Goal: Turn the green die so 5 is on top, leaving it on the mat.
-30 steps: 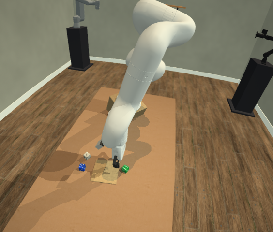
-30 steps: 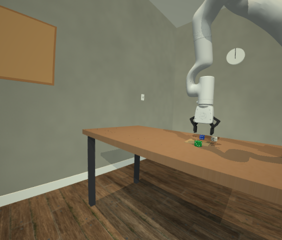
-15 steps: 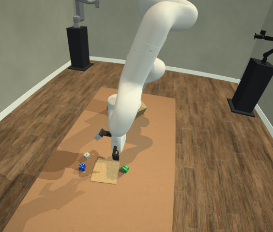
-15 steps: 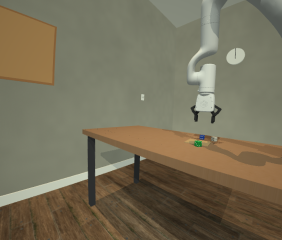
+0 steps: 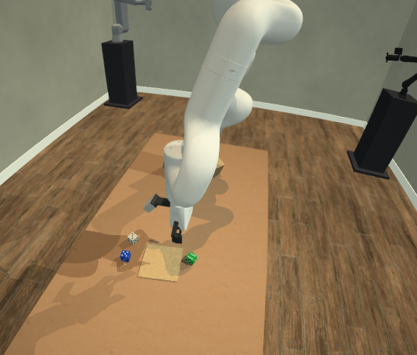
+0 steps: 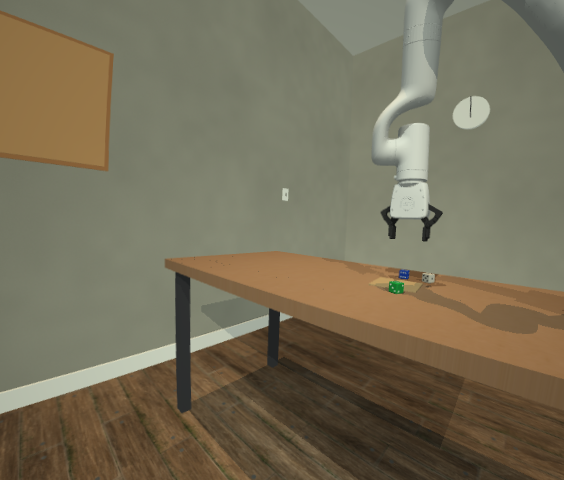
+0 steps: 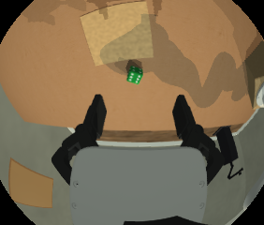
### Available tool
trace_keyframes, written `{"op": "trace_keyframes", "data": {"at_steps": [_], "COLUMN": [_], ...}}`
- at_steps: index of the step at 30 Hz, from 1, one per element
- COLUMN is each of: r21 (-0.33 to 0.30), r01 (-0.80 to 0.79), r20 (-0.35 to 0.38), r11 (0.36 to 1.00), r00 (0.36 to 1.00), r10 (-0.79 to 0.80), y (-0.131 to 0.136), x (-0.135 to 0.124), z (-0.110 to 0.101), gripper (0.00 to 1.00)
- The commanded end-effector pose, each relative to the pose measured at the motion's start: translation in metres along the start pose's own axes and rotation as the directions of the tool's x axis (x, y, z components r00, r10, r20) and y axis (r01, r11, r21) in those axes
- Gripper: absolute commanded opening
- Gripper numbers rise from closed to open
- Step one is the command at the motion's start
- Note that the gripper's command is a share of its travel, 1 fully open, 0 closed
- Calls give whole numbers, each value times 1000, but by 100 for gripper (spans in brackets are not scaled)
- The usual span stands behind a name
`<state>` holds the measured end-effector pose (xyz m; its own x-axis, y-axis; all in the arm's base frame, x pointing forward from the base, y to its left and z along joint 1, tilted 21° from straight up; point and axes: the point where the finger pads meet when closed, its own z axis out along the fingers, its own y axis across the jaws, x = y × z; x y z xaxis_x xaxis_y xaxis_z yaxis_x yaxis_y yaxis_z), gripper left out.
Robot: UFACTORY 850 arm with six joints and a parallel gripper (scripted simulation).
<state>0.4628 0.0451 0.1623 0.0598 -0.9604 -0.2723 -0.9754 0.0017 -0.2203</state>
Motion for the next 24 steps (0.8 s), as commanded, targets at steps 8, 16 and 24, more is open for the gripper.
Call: {"op": "trace_keyframes", "data": {"at_steps": [8, 16, 24], "r21": [1, 1, 1], "r01": [-268, -356, -359], "r20": [0, 0, 0], "r11": [963, 934, 934], "r00": [963, 934, 934], "r10": [268, 356, 359], "y": [-7, -9, -9], "x": [-30, -40, -40], "z": [3, 4, 4], "gripper": [100, 100, 100]}}
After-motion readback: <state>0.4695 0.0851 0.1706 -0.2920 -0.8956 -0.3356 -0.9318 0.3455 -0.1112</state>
